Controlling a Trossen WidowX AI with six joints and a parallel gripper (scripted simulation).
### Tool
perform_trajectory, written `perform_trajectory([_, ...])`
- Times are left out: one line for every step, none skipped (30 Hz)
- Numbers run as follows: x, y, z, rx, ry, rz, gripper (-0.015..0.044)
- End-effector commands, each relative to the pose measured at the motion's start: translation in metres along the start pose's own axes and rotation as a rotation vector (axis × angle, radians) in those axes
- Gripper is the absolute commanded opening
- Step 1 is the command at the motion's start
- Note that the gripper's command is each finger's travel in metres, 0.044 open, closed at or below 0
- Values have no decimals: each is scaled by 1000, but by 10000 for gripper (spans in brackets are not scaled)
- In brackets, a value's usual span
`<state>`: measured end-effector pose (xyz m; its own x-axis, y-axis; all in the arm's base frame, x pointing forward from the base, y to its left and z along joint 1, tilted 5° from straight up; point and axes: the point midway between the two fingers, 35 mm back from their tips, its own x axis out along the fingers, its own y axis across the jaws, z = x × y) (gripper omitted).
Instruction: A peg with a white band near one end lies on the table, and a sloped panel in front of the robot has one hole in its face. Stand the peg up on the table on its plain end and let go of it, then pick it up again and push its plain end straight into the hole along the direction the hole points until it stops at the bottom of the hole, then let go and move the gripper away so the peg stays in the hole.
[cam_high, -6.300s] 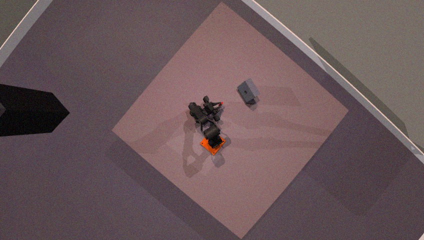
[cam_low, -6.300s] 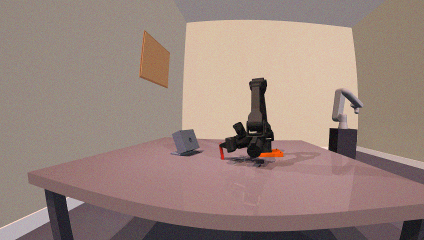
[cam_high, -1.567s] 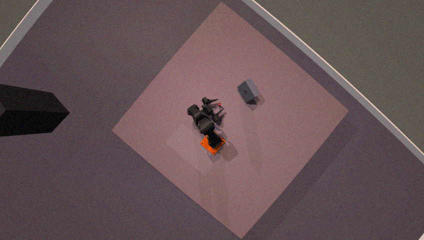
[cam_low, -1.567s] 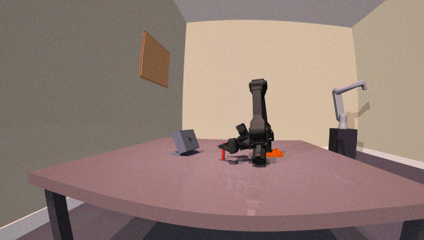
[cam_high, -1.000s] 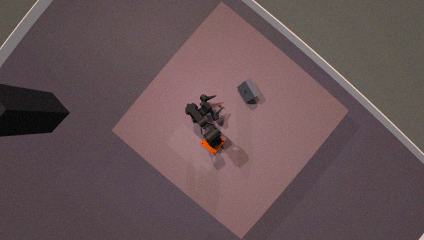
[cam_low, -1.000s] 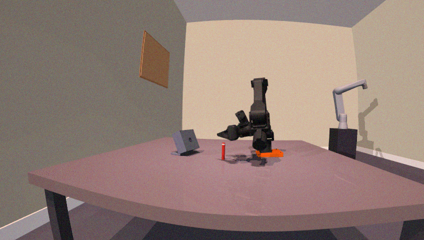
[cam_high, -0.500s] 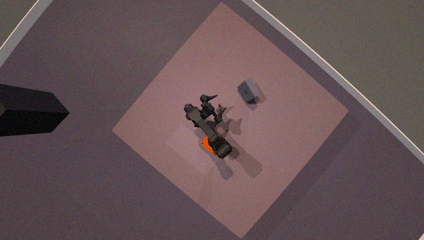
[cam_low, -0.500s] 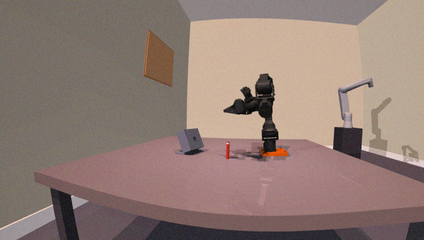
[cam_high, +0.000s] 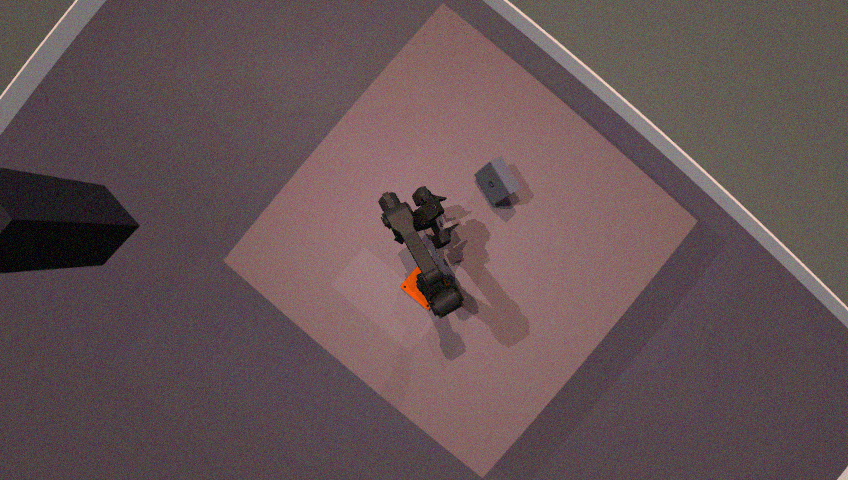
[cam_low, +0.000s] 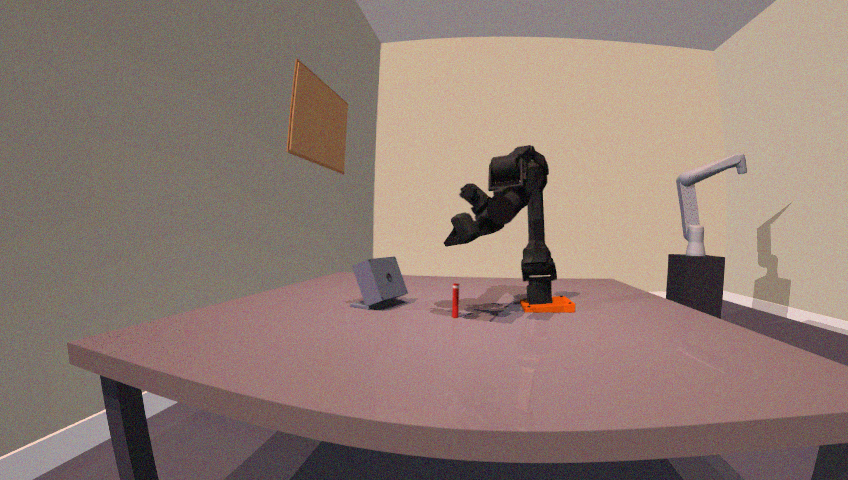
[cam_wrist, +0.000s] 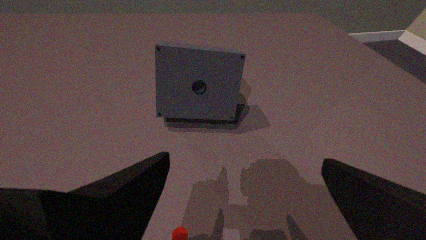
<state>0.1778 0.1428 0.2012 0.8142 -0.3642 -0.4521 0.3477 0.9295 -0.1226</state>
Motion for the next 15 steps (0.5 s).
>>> perform_trajectory([8, -1, -7, -9, 138, -46, 440])
perform_trajectory([10, -1, -9, -12, 169, -53, 440])
perform_trajectory([11, -1, -11, -16, 202, -61, 440])
perform_trajectory([13, -1, -14, -20, 235, -68, 440])
perform_trajectory([14, -1, -16, -24, 269, -73, 440])
perform_trajectory([15, -1, -18, -27, 302, -77, 440])
perform_trajectory([16, -1, -19, -30, 335, -80, 440])
perform_trajectory([17, -1, -21, -33, 368, -81, 440])
perform_trajectory([18, 0, -23, -35, 401, -82, 440])
perform_trajectory([19, 1, -25, -37, 434, -81, 440])
perform_trajectory([19, 1, -26, -39, 466, -78, 440])
perform_trajectory([20, 2, -27, -40, 499, -75, 440])
perform_trajectory([21, 3, -29, -41, 532, -70, 440])
perform_trajectory([21, 4, -30, -41, 565, -63, 440])
perform_trajectory([22, 6, -31, -41, 598, -55, 440])
